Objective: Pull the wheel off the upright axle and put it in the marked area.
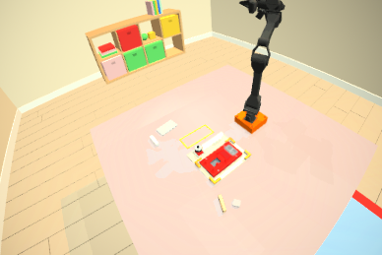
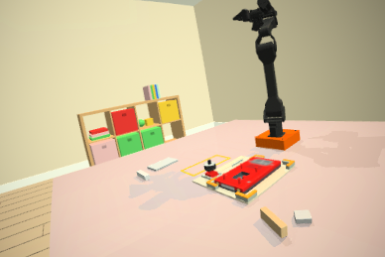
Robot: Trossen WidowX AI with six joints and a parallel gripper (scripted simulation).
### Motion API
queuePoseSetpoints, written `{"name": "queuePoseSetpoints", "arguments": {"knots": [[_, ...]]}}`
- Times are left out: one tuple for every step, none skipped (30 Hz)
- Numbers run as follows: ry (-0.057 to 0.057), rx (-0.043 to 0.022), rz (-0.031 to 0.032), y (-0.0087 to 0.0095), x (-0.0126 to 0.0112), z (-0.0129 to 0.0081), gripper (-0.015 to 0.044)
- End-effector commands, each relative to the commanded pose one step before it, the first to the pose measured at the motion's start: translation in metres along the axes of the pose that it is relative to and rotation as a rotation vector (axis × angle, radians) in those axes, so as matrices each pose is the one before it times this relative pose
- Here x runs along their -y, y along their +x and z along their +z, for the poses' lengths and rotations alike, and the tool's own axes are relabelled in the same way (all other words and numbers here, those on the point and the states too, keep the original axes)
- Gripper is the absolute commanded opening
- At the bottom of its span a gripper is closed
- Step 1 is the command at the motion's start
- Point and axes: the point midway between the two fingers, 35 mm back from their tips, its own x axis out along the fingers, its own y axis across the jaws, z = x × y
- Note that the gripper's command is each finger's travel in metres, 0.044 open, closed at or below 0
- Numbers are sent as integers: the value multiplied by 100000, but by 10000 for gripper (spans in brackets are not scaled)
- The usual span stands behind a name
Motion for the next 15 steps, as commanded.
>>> {"name": "queuePoseSetpoints", "arguments": {"knots": [[1408, -402, -368, 134, -3, -4, 374], [4235, -1164, -1113, 404, -8, -8, 348], [7091, -1797, -1875, 679, -15, 4, 321], [8612, -1931, -2277, 830, -26, 36, 300], [8666, -1674, -2268, 840, -39, 73, 300], [8715, -1422, -2236, 850, -56, 108, 300], [8760, -1178, -2180, 860, -77, 142, 300], [8799, -943, -2101, 869, -102, 175, 300], [8834, -720, -2001, 878, -130, 206, 300], [8862, -510, -1881, 886, -162, 234, 300], [8731, -26, -1906, 931, -212, 289, 300], [8749, 157, -1753, 942, -248, 309, 300], [8761, 323, -1585, 951, -287, 327, 300], [8767, 472, -1403, 961, -328, 341, 300], [8768, 600, -1208, 970, -371, 352, 300]]}}
